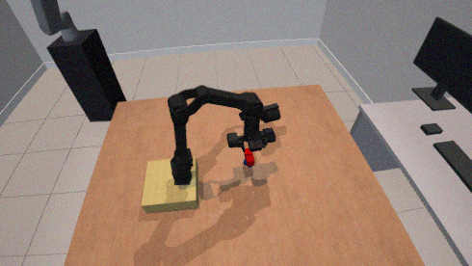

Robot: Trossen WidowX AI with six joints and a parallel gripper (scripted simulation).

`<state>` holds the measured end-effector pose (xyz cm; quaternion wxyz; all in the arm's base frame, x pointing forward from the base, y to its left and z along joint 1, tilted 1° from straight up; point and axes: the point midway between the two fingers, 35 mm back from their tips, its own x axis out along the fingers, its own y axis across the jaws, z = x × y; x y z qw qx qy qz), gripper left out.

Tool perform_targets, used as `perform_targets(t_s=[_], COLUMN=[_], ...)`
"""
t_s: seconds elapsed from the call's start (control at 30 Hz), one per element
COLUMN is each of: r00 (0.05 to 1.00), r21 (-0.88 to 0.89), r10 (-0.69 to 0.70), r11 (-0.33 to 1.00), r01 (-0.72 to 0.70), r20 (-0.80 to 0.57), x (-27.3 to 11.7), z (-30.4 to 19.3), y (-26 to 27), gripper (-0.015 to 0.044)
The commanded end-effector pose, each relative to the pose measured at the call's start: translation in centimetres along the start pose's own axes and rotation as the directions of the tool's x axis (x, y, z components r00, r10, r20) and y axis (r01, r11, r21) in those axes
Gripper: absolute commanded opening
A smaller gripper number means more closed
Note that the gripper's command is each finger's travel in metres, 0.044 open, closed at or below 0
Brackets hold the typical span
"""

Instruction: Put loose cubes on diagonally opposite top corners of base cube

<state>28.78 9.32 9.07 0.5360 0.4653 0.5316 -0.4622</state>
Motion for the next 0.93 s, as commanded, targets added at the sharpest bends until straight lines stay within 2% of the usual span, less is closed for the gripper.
perform_targets(t_s=[0.0, 0.1, 0.27, 0.6, 0.9], r00=[1.0, 1.0, 1.0, 1.0, 1.0], r21=[0.0, 0.0, -0.004, -0.005, 0.0], r10=[0.002, 0.002, -0.001, -0.005, -0.004], r11=[1.0, 1.0, 1.0, 1.0, 1.0], r01=[-0.002, -0.002, 0.001, 0.005, 0.004], r20=[-0.001, -0.001, 0.0, -0.012, -0.015], x=[-0.6, -0.8, -0.6, -1.0, -1.1], z=[0.0, 0.0, -0.9, -13.2, -13.9], y=[0.1, 0.1, -0.1, -4.1, -4.5], gripper=[0.0336, 0.04, 0.04, 0.04, 0.04])
